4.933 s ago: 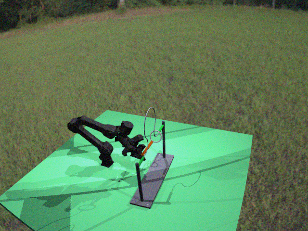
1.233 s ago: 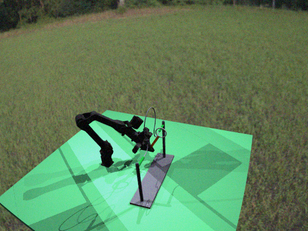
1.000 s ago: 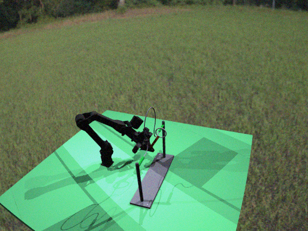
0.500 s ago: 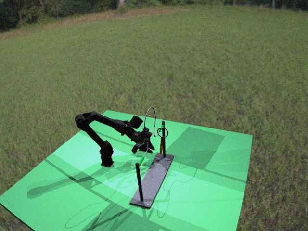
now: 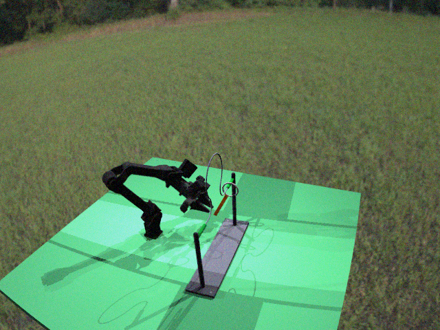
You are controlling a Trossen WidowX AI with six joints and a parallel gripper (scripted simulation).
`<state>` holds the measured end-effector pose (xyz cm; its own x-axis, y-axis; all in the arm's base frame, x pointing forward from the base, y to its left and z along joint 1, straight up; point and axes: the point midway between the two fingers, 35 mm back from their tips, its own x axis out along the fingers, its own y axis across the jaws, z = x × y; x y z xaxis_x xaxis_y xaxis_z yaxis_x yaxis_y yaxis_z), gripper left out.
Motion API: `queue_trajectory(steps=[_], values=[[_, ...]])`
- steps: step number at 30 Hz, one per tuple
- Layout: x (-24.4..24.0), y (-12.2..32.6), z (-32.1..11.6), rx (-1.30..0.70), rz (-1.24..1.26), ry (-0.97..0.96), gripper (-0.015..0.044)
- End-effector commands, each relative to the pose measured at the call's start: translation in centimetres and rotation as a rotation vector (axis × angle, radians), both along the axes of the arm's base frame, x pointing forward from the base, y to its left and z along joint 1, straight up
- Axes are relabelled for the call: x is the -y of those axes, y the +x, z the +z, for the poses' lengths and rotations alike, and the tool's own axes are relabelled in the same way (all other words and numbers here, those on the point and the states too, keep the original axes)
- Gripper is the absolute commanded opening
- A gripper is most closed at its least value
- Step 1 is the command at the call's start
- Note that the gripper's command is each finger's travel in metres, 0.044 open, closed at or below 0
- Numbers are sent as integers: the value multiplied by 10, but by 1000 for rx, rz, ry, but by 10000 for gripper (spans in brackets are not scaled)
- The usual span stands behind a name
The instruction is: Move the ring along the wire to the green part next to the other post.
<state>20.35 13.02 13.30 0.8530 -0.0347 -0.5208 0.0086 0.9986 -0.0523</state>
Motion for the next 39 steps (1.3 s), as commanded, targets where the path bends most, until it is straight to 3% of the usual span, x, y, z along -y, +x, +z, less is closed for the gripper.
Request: queue_trajectory(steps=[1,21,32,39], values=[[1,-4,4,7,-3,5,160],[1,-4,4,7,-3,5,160],[1,-40,28,13,6,2,440],[1,-40,28,13,6,2,440]])
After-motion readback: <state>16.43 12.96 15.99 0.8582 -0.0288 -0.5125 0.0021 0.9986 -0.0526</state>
